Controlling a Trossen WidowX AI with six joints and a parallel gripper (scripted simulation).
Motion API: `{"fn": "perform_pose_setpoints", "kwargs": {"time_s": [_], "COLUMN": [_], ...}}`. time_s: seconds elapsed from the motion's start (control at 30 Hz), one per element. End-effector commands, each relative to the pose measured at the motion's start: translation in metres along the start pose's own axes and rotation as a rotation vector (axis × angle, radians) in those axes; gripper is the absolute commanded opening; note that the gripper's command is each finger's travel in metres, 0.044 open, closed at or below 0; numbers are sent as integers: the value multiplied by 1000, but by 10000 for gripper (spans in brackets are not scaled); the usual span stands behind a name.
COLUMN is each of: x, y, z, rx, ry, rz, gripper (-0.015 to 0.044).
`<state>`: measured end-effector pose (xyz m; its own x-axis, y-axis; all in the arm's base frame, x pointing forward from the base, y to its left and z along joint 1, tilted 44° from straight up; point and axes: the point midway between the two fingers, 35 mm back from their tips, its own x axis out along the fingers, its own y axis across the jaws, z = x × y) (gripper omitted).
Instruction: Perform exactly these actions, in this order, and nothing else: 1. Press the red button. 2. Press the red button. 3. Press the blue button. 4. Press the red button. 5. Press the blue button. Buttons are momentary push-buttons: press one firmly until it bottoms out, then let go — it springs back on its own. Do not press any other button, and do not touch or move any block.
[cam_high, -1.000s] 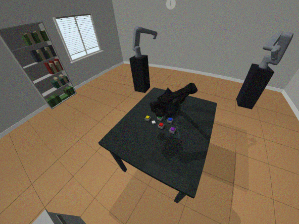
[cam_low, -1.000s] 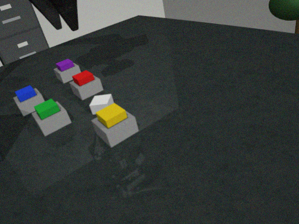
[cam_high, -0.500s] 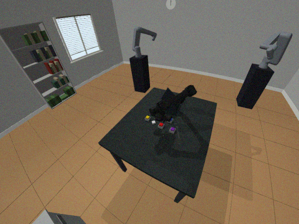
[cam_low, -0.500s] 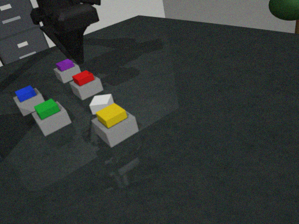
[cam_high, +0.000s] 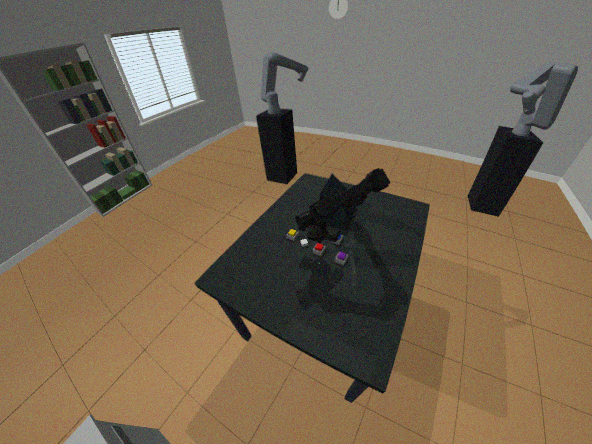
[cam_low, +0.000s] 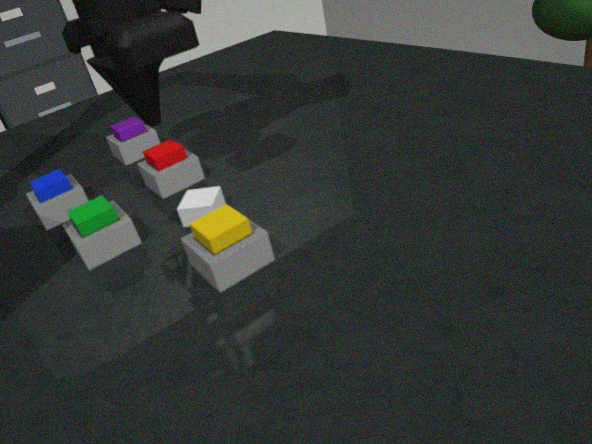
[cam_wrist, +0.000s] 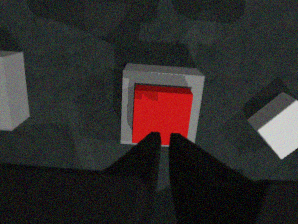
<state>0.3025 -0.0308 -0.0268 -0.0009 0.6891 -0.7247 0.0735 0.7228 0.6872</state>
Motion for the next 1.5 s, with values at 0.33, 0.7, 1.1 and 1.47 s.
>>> {"fn": "perform_pose_setpoints", "kwargs": {"time_s": [0.33,0.7,1.1,1.47], "x": [18,35,36,23], "y": [0,1,1,0], "z": [0,0,0,2], "rx": [5,5,5,-1], "ry": [0,0,0,-6], "rz": [4,5,5,1], "gripper": [20,20,20,20]}}
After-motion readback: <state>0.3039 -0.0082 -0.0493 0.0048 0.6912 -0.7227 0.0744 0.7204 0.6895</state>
